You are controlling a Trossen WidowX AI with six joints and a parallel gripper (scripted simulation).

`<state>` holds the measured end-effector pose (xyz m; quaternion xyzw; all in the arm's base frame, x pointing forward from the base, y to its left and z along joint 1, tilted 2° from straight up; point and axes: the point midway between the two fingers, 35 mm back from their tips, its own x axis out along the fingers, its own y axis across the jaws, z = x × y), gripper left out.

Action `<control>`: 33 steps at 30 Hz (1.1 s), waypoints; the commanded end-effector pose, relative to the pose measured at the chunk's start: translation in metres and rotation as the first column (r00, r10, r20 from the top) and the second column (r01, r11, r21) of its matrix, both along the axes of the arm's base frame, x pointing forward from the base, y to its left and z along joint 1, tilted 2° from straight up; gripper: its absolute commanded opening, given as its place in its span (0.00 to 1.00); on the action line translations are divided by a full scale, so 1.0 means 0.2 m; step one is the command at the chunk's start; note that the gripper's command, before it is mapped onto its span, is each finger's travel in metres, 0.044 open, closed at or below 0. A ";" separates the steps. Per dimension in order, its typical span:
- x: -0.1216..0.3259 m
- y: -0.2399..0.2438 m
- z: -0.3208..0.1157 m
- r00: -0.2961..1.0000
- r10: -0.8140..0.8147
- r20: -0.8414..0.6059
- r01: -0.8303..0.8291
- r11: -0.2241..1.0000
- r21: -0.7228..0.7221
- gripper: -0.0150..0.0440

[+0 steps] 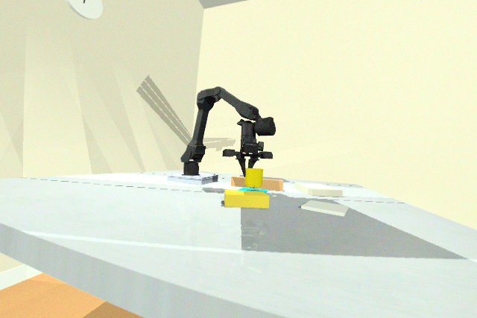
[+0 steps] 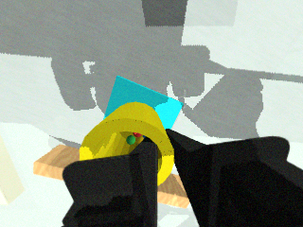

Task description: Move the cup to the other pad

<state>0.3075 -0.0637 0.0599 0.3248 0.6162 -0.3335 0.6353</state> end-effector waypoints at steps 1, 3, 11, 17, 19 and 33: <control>-0.01 0.00 -0.04 1.000 0.006 -0.012 -0.006 1.000 -0.002 0.25; -0.01 0.00 -0.06 1.000 0.006 -0.013 -0.006 1.000 -0.002 0.25; -0.01 0.00 -0.05 1.000 0.000 -0.005 0.000 1.000 0.001 0.25; -0.01 0.00 -0.05 1.000 0.000 -0.005 0.000 1.000 0.001 0.25; -0.01 0.00 -0.05 1.000 0.000 -0.005 0.000 1.000 0.001 0.25; -0.01 0.00 -0.04 1.000 0.000 -0.005 0.000 1.000 0.001 0.50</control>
